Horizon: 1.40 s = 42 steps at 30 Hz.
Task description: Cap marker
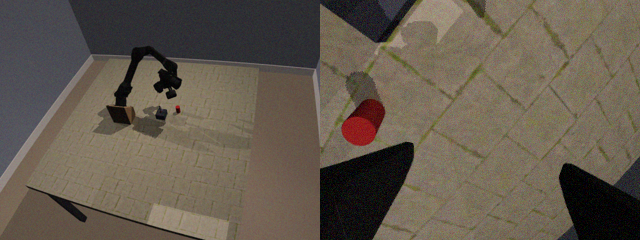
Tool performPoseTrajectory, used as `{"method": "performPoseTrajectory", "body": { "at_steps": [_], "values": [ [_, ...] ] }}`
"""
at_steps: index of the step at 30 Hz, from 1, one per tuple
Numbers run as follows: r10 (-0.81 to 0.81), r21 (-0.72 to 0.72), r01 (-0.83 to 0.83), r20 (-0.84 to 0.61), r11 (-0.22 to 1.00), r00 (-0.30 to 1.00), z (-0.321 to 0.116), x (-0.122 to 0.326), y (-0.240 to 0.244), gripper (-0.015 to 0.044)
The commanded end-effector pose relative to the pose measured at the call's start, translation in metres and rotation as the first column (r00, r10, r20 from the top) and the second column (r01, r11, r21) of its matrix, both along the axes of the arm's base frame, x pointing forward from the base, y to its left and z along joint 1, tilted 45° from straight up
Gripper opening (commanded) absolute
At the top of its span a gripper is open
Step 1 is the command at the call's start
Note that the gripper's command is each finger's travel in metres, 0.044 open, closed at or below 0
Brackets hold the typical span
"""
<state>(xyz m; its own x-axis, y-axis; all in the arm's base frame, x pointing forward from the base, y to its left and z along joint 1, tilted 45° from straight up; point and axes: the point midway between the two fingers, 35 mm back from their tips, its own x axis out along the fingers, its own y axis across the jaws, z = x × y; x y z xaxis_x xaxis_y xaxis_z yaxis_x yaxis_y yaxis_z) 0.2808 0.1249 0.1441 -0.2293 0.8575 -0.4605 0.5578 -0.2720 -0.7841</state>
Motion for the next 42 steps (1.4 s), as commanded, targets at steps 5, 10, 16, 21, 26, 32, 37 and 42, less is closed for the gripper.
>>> {"method": "performPoseTrajectory", "body": {
  "at_steps": [5,10,16,21,26,32,37,42],
  "values": [
    [0.18,-0.019,-0.186,0.349,0.982,0.919,-0.012,0.013,-0.004,0.0269],
    [0.408,-0.174,-0.429,0.731,0.886,0.547,-0.028,0.035,-0.012,0.0244],
    [0.526,-0.451,-0.558,0.85,0.697,-0.031,-0.041,0.067,-0.018,0.0244],
    [0.526,-0.46,-0.559,0.849,0.69,-0.049,-0.042,0.066,-0.019,0.0244],
    [0.526,-0.46,-0.559,0.849,0.69,-0.049,-0.044,0.065,-0.017,0.0244],
    [0.525,-0.459,-0.559,0.85,0.691,-0.049,-0.067,0.062,0.005,0.0244],
    [0.525,-0.459,-0.559,0.85,0.691,-0.049,-0.077,0.061,0.016,0.0244],
    [0.525,-0.459,-0.559,0.85,0.691,-0.049,-0.081,0.061,0.02,0.0244]
  ]
}}
